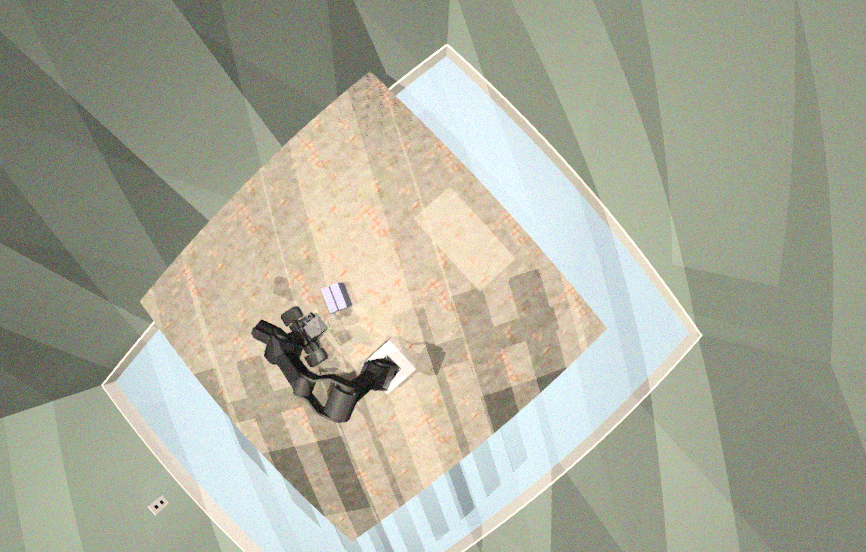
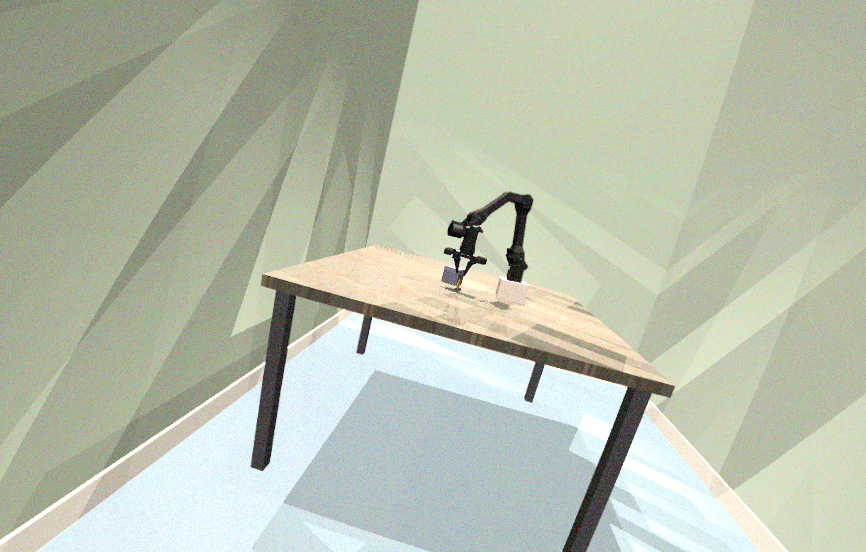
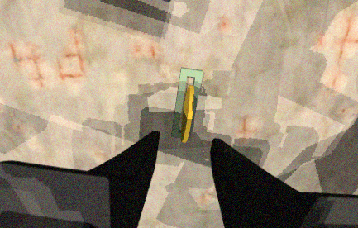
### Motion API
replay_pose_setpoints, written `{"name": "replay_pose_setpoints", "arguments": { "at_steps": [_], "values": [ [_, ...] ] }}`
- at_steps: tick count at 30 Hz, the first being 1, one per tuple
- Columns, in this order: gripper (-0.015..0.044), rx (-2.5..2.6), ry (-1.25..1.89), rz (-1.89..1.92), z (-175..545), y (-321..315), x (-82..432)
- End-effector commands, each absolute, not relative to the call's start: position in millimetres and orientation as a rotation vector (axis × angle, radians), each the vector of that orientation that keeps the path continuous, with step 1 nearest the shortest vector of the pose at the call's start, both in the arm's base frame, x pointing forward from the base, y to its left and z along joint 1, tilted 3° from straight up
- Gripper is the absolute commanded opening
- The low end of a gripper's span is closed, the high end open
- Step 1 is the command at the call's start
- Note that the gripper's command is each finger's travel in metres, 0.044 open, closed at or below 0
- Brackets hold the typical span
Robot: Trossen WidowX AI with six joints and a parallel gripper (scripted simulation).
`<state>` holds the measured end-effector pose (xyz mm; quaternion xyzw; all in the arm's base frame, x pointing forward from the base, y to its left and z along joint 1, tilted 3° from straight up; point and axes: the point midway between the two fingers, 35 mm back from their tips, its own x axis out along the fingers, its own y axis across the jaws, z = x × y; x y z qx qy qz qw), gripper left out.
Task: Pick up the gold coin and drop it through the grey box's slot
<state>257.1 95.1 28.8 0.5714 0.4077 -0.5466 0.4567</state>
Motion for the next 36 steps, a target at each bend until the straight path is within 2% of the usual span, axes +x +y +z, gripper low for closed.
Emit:
{"name": "replay_pose_setpoints", "arguments": {
  "at_steps": [1,36],
  "values": [
    [0.0161,1.408,1.008,-1.356,21,95,255],
    [0.0161,1.408,1.008,-1.356,-32,94,258]
  ]
}}
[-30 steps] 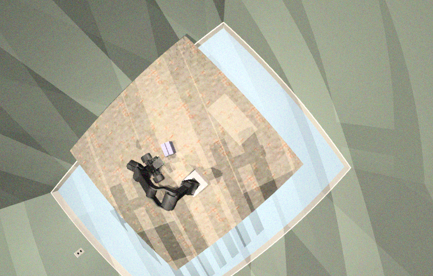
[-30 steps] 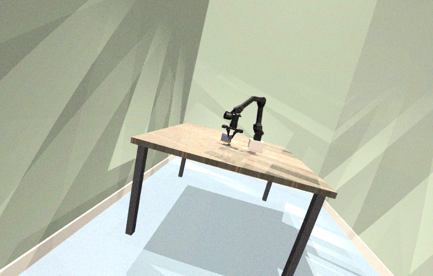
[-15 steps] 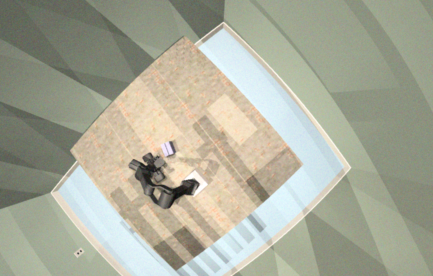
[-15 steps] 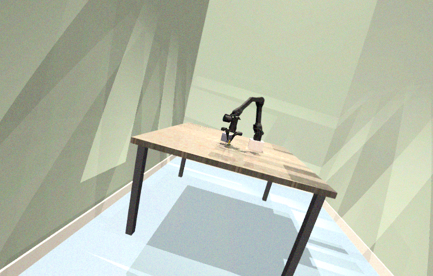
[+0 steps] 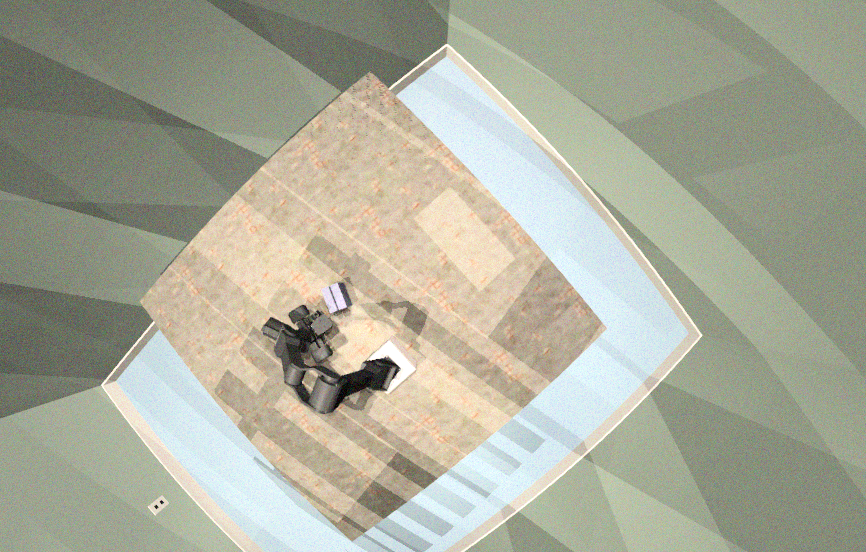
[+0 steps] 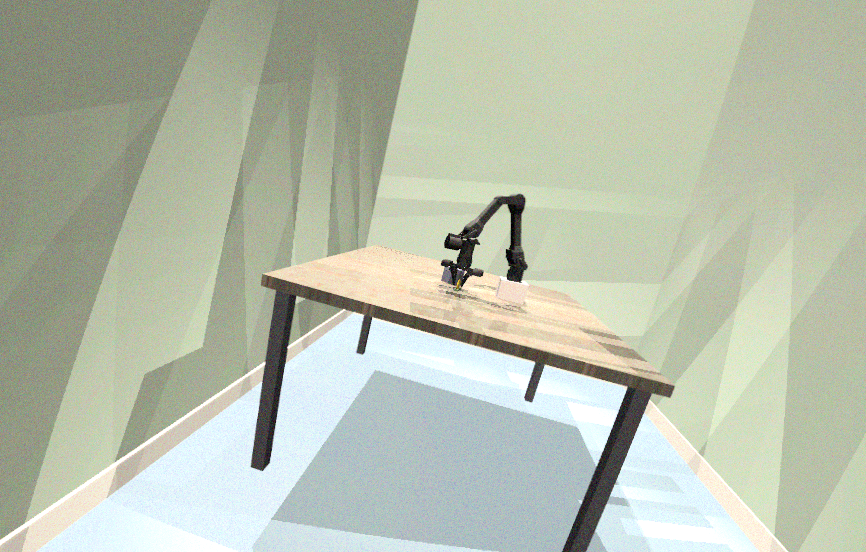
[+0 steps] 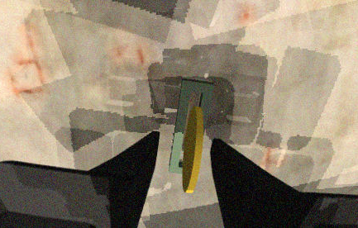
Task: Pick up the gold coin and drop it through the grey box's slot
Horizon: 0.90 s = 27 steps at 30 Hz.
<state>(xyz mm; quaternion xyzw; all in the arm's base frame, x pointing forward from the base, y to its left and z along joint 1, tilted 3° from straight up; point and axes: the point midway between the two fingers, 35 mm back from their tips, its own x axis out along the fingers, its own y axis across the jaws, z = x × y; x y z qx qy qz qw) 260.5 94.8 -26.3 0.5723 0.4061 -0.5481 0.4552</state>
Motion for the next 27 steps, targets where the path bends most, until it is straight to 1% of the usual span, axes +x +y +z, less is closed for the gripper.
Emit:
{"name": "replay_pose_setpoints", "arguments": {
  "at_steps": [1,7,27],
  "values": [
    [0.0161,1.408,1.008,-1.356,-32.4,94.2,258.0],
    [0.0003,1.408,1.008,-1.356,-32.4,94.2,258.0],
    [0.0,1.441,0.968,-1.327,-23.8,94.8,266.6]
  ]
}}
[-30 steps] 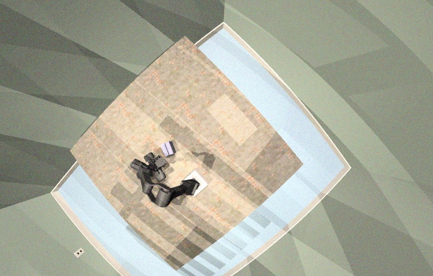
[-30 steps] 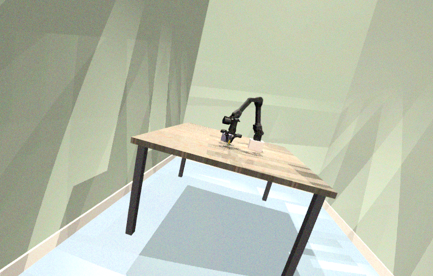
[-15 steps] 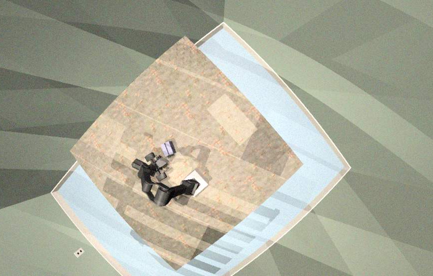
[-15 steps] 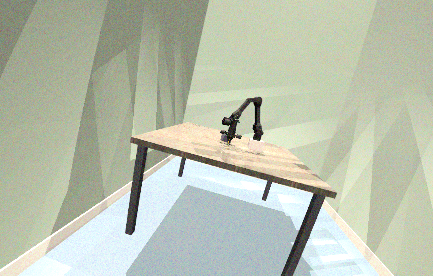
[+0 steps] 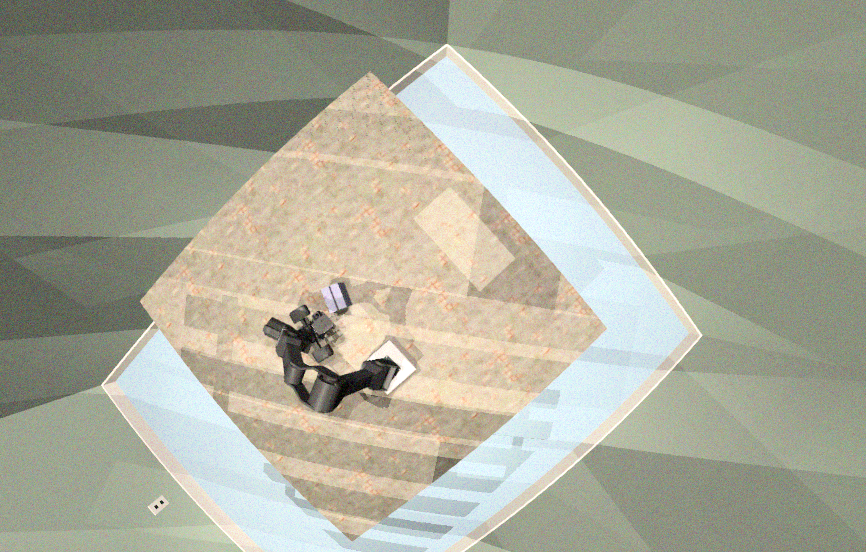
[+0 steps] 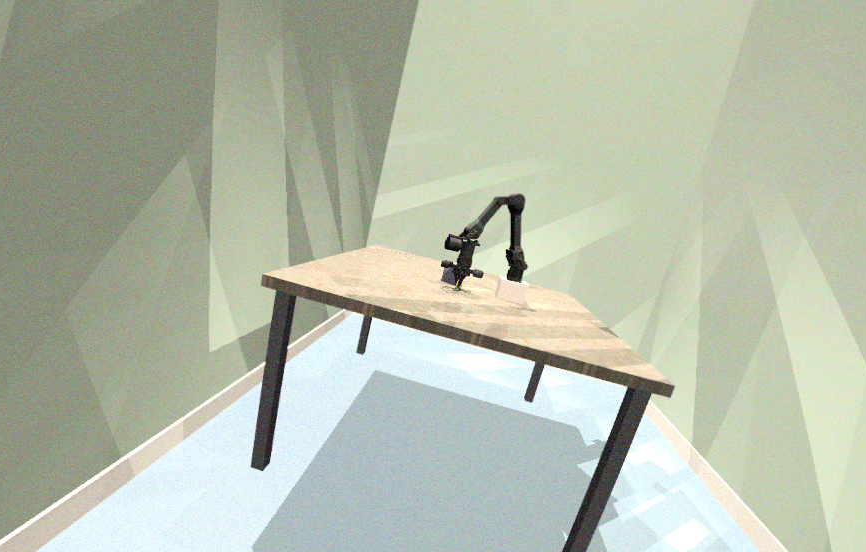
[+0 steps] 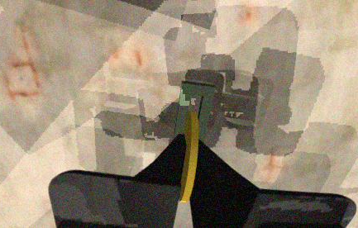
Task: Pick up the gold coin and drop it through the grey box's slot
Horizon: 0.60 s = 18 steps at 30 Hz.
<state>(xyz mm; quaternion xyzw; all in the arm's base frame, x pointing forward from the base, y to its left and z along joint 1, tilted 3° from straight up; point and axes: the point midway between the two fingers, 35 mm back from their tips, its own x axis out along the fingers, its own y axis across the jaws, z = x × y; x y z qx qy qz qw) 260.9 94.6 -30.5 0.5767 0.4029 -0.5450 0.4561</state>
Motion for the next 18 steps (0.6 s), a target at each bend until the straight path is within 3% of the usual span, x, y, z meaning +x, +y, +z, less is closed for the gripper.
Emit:
{"name": "replay_pose_setpoints", "arguments": {
  "at_steps": [1,18],
  "values": [
    [0.0,1.441,0.969,-1.328,-22,95,267],
    [0.0,1.426,0.988,-1.34,17,98,264]
  ]
}}
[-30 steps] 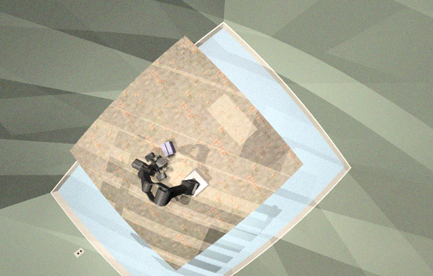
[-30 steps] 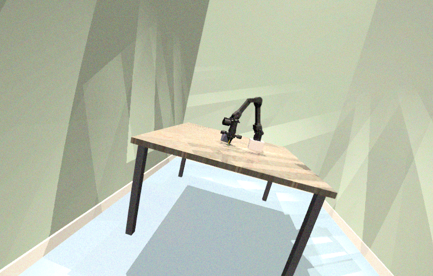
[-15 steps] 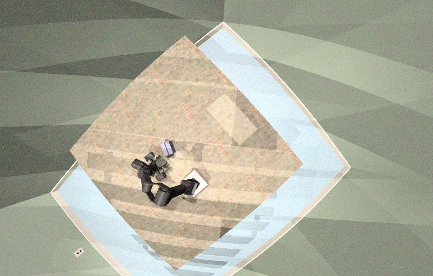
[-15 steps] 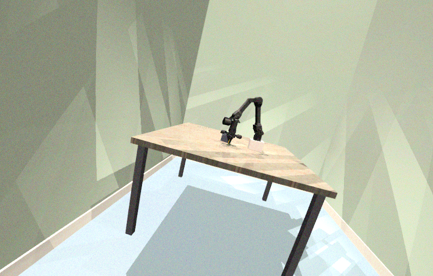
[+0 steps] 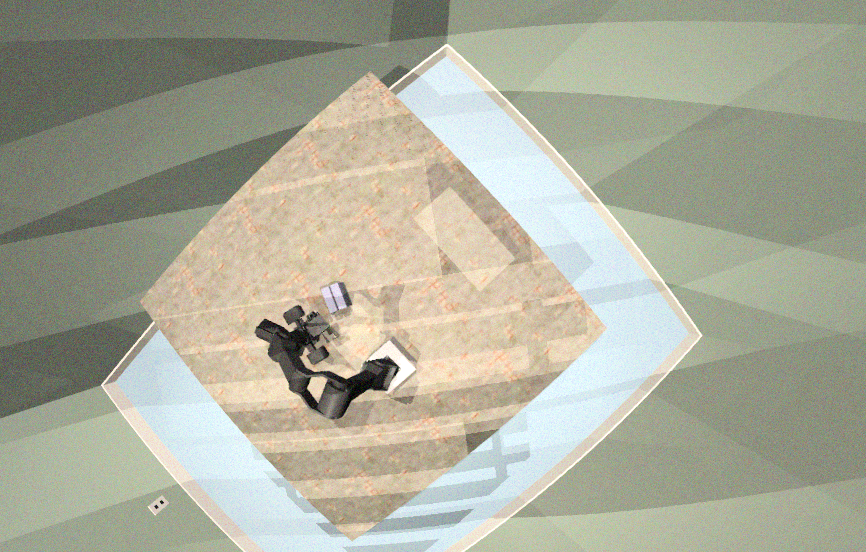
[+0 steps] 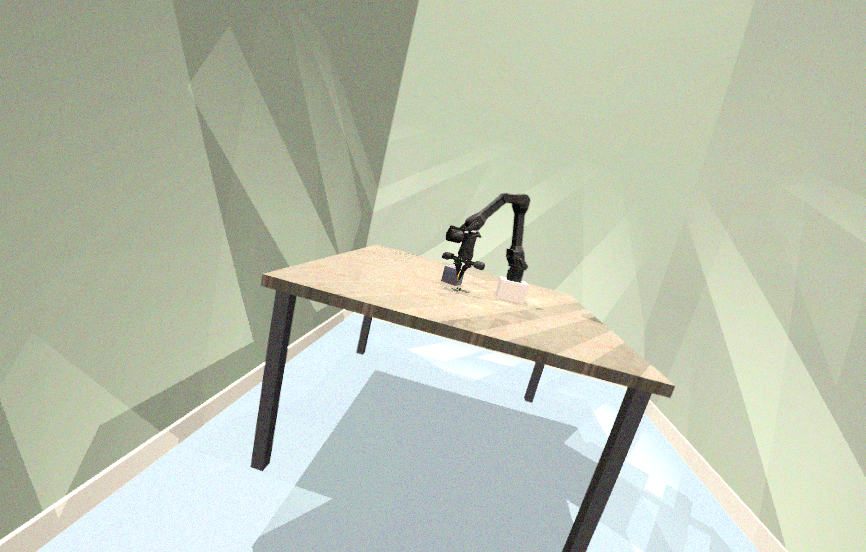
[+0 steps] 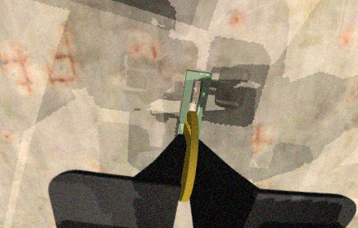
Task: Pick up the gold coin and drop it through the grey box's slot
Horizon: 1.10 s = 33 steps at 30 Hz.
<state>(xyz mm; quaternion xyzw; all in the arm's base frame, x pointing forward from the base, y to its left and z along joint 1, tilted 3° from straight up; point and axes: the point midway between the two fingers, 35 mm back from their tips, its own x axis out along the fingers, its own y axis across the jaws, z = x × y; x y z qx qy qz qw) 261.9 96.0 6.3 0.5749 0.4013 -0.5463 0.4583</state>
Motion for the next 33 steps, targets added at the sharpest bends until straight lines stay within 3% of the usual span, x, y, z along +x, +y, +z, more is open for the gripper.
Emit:
{"name": "replay_pose_setpoints", "arguments": {
  "at_steps": [1,22,33],
  "values": [
    [0.0,1.425,0.989,-1.341,20,98,263],
    [0.0,1.404,1.011,-1.352,63,98,253],
    [0.0,1.144,1.18,-1.113,63,95,252]
  ]
}}
